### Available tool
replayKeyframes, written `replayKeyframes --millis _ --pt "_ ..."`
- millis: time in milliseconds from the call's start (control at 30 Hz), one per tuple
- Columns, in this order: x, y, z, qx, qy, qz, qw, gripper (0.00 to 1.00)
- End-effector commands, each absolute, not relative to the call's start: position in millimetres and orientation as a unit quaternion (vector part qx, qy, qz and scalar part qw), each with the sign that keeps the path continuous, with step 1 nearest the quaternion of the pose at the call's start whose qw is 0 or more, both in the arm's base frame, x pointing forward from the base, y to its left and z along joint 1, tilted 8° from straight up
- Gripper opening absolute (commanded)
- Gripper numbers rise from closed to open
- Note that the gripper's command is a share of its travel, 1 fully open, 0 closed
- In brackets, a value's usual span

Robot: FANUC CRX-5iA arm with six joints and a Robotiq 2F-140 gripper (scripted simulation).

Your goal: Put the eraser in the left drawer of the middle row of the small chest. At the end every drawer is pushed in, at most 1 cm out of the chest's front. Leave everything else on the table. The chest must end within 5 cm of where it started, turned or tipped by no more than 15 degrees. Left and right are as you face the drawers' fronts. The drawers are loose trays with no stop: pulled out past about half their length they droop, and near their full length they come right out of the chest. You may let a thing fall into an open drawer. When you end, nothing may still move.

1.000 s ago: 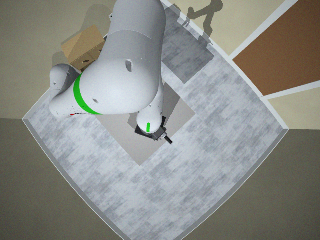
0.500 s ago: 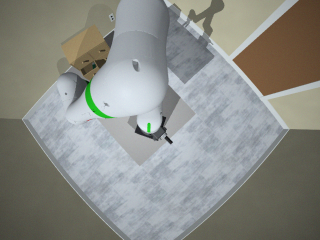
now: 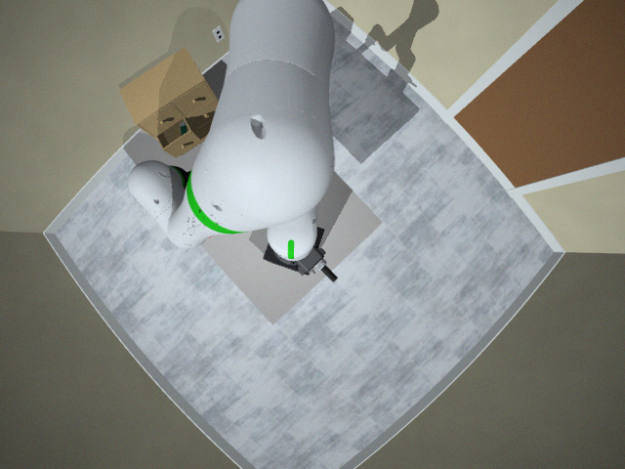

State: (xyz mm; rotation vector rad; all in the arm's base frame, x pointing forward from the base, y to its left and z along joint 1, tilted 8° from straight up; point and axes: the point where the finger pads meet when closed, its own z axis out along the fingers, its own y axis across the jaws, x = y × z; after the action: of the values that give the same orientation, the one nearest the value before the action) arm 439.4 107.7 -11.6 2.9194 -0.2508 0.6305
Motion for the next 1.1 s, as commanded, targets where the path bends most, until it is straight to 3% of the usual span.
replayKeyframes --millis 0,1067 --pt "446.3 103.8 -14.3 0.962 -0.086 0.249 0.078 1.00" --pt "479.4 93.9 -43.4 0.896 -0.069 0.429 0.093 1.00"
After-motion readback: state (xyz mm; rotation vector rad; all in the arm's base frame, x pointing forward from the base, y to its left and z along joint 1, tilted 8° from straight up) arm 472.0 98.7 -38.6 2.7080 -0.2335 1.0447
